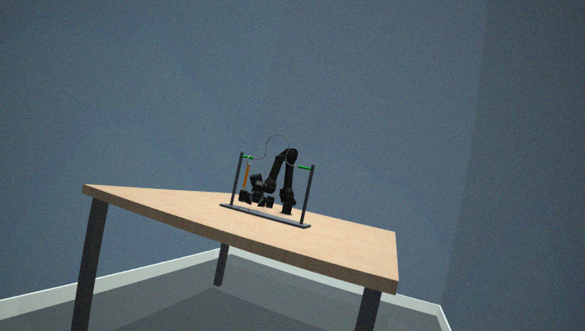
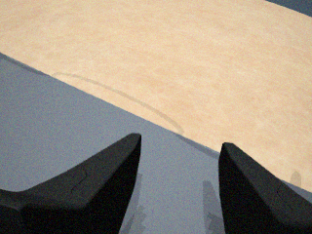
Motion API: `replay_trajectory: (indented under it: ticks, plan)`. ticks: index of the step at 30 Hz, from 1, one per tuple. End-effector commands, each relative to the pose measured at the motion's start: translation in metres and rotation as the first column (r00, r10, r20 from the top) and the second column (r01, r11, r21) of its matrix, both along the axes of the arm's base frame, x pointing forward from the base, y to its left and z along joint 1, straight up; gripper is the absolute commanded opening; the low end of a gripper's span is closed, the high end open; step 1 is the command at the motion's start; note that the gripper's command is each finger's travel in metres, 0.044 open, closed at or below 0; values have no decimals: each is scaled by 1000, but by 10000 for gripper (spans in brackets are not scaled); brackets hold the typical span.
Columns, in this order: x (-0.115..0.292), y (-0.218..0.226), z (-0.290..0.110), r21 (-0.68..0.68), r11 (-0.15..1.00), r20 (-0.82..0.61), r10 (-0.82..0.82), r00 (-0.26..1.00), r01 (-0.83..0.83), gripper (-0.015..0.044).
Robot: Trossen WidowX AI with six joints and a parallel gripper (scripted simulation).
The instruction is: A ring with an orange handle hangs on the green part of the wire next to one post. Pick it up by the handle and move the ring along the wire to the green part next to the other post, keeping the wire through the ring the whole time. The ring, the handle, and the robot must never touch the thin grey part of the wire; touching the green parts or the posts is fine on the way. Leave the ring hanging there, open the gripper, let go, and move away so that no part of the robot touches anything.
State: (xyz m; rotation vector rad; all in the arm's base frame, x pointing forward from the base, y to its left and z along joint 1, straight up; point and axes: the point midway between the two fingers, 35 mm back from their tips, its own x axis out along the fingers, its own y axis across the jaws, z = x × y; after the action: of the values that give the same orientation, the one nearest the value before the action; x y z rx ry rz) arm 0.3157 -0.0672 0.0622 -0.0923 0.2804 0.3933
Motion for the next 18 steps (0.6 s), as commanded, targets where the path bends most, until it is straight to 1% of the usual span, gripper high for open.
replay_trajectory:
  ticks: [1,10,18]
  plan:
    - [-18,-19,0,47,997,24,-66,998,65,160]
    - [-65,-54,8,121,971,103,-221,970,208,160]
    - [-108,-71,18,183,924,147,-362,921,334,160]
